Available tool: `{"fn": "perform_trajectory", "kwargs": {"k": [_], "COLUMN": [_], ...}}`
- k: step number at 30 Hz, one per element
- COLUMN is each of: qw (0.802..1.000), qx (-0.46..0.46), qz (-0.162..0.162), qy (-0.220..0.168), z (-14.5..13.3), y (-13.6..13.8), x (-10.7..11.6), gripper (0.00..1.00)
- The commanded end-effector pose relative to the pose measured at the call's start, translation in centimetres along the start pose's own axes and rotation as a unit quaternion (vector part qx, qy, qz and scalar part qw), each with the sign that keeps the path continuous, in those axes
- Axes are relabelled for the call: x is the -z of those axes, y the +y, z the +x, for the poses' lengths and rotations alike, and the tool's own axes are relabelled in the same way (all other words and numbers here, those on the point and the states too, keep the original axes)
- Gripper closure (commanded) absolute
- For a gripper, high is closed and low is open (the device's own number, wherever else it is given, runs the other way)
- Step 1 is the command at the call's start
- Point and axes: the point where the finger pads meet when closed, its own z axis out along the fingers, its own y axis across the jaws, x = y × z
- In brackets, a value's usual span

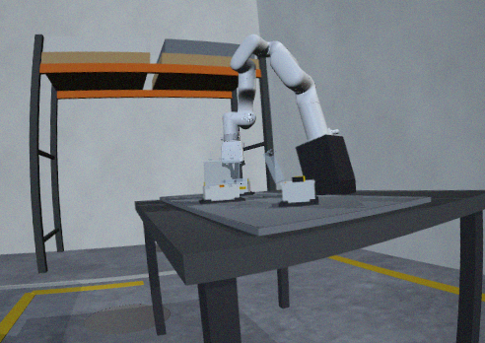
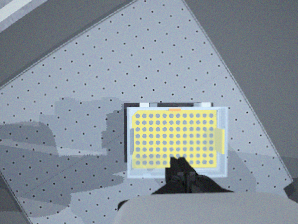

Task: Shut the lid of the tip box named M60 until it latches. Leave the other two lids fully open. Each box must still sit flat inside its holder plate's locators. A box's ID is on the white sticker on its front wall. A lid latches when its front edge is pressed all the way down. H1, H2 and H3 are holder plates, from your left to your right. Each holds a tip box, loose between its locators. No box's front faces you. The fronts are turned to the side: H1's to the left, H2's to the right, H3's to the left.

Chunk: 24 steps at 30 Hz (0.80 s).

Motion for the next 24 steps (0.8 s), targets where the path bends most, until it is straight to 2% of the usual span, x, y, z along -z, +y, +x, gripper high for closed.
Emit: {"fn": "perform_trajectory", "kwargs": {"k": [1,20,24], "qw": [1.000,1.000,1.000], "qx": [0.000,0.000,0.000], "qz": [0.000,0.000,0.000], "qy": [0.000,0.000,0.000], "z": [0.00,0.00,-0.01], "y": [0.03,0.03,0.04], "x": [-0.04,-0.04,0.62], "gripper": [1.00,1.00,1.00]}}
